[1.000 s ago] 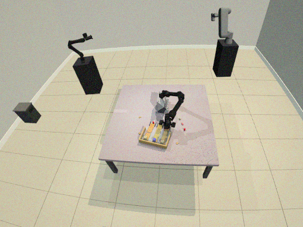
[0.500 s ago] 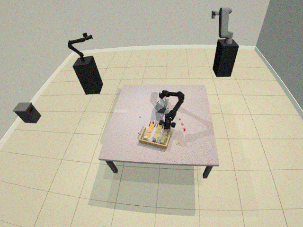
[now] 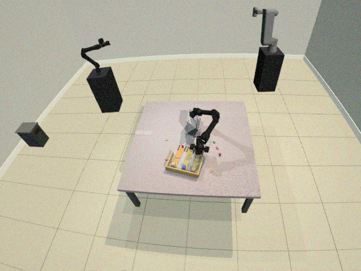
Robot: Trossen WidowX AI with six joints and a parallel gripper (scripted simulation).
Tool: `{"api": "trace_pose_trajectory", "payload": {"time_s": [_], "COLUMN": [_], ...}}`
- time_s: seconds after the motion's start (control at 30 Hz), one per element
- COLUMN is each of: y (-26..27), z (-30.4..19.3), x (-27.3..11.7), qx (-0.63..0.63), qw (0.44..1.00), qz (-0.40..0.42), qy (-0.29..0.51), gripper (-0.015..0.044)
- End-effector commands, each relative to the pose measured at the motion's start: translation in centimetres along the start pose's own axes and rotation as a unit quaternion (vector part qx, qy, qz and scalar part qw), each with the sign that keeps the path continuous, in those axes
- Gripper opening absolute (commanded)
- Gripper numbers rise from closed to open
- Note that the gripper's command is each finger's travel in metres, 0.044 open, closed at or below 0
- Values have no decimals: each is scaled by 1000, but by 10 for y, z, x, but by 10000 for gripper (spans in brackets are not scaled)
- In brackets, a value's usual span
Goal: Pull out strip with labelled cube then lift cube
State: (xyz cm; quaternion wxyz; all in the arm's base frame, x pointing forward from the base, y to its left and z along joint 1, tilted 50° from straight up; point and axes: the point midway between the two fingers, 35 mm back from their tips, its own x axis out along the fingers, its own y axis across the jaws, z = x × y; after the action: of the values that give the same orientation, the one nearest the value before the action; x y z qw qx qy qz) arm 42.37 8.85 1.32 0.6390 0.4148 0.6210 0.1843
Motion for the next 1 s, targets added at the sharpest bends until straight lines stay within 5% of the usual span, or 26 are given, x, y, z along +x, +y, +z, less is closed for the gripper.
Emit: {"api": "trace_pose_trajectory", "payload": {"time_s": [0.0, 0.97], "y": [0, 1], "z": [-6, -50], "x": [6, 7], "qx": [2, 3], "qw": [1000, 1000], "qz": [-4, -3], "qy": [6, 6], "gripper": [0, 0]}}
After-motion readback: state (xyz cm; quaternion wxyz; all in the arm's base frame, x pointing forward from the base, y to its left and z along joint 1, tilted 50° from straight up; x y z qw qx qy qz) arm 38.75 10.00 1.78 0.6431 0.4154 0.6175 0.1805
